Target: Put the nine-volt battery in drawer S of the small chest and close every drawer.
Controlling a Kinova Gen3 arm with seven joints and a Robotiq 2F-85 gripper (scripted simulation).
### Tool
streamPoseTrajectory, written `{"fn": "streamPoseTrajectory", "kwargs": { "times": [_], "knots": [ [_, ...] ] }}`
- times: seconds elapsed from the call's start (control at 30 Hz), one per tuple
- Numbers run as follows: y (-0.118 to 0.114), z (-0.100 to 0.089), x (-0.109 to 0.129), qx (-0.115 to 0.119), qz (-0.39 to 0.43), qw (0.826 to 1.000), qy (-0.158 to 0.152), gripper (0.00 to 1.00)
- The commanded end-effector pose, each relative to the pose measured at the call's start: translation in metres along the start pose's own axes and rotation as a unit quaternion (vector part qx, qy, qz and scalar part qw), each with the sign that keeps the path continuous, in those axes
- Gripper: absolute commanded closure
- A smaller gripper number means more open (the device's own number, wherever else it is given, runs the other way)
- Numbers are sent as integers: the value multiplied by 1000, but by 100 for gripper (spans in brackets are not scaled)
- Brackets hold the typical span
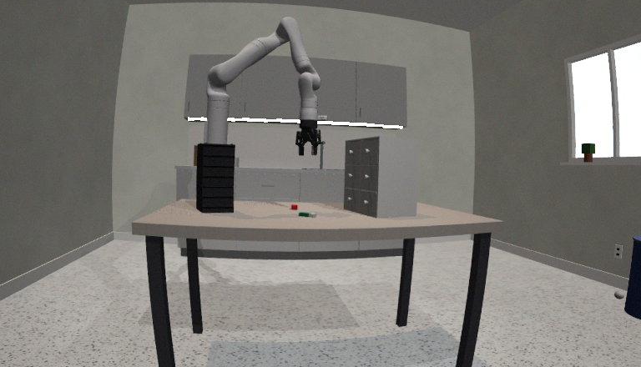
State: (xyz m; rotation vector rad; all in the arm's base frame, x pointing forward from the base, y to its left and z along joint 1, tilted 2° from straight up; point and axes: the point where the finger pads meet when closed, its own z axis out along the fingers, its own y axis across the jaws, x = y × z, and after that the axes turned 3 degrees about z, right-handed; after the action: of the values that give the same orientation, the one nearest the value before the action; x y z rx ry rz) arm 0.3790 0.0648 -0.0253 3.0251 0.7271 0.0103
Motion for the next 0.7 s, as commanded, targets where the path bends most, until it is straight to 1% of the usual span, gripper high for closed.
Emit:
{"fn": "streamPoseTrajectory", "kwargs": {
  "times": [0.0, 0.37, 0.67],
  "knots": [
    [-3, 0, 0, -1, -1, 1000, -1, 0],
    [-11, 0, -1, -1, 75, 997, -1, 0],
    [-14, 0, -1, -1, 108, 994, -1, 0]
  ]
}}
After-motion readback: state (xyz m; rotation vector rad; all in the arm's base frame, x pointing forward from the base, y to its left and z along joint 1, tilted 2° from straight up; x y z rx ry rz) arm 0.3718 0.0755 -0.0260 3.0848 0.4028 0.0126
